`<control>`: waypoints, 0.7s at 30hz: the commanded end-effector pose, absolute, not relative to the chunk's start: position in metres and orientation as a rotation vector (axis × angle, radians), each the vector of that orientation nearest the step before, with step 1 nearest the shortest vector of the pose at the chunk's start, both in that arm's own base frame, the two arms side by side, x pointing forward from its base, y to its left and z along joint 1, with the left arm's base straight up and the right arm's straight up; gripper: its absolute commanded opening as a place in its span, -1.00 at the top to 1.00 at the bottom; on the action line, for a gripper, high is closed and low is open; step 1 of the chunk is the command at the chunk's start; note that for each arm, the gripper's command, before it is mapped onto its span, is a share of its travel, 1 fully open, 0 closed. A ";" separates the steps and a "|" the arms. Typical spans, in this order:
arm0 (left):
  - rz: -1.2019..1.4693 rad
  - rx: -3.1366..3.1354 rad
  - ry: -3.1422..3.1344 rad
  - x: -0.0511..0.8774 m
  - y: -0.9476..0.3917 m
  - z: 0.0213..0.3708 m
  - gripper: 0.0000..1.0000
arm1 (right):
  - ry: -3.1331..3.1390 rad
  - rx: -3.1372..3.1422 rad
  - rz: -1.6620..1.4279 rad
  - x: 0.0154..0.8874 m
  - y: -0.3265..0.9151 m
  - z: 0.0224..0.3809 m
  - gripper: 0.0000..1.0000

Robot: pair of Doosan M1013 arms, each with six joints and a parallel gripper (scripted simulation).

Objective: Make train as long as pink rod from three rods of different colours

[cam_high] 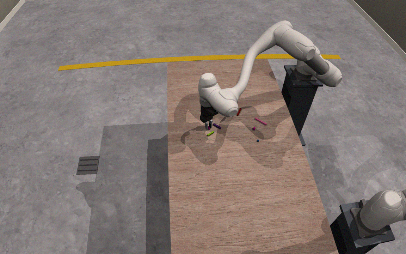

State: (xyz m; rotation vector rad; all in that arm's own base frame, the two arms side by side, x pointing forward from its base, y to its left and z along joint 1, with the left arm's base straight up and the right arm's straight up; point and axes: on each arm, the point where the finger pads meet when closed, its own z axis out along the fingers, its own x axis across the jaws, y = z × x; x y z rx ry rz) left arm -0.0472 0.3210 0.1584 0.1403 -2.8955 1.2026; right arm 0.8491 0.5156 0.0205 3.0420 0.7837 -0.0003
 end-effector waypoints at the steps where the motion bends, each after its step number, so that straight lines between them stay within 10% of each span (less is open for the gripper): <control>1: 1.201 0.140 -2.896 -0.047 0.321 0.159 -1.00 | 0.784 3.043 0.002 0.849 0.516 0.022 -0.07; 4: 1.201 0.140 -2.896 -0.047 0.321 0.159 -1.00 | 0.784 3.043 0.002 0.849 0.516 0.022 -0.07; 5: 1.201 0.140 -2.896 -0.047 0.321 0.159 -1.00 | 0.784 3.043 0.002 0.849 0.516 0.022 0.52; 21: 1.201 0.140 -2.896 -0.047 0.321 0.159 -1.00 | 0.784 3.043 0.002 0.849 0.516 0.022 0.52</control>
